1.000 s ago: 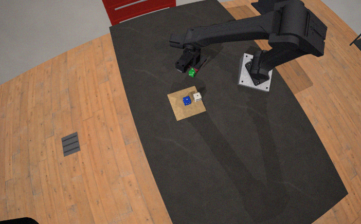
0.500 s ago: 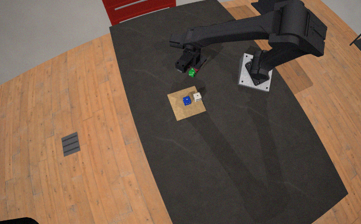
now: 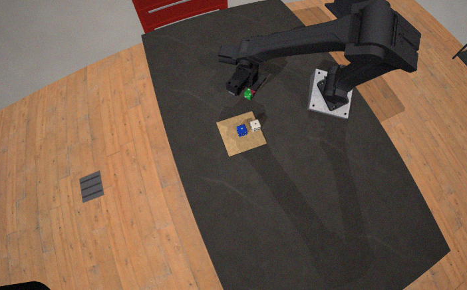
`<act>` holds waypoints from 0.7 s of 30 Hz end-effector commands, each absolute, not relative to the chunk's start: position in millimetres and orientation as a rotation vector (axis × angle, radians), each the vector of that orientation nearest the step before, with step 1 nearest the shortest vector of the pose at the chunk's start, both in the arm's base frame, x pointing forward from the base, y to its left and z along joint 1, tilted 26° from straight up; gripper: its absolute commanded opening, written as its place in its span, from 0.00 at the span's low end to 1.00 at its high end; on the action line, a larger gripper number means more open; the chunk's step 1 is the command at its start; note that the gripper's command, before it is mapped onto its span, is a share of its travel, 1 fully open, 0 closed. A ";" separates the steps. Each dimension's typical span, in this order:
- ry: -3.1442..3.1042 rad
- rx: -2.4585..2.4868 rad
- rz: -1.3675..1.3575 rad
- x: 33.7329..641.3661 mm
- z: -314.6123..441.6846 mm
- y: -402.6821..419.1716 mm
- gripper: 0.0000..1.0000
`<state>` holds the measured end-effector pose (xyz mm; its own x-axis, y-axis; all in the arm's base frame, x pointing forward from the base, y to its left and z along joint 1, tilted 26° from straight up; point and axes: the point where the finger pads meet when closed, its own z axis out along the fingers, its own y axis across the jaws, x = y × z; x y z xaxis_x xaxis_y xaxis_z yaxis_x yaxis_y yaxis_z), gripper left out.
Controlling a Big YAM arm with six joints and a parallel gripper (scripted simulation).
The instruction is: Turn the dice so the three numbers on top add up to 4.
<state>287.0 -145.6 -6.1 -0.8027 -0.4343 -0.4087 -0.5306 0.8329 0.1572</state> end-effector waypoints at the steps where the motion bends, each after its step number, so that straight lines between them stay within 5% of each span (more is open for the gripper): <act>1: 2.652 -0.716 0.383 289.6 -13.5 -140.9 0.45; 21: 2.650 -0.699 0.365 295.4 -31.3 -137.7 0.45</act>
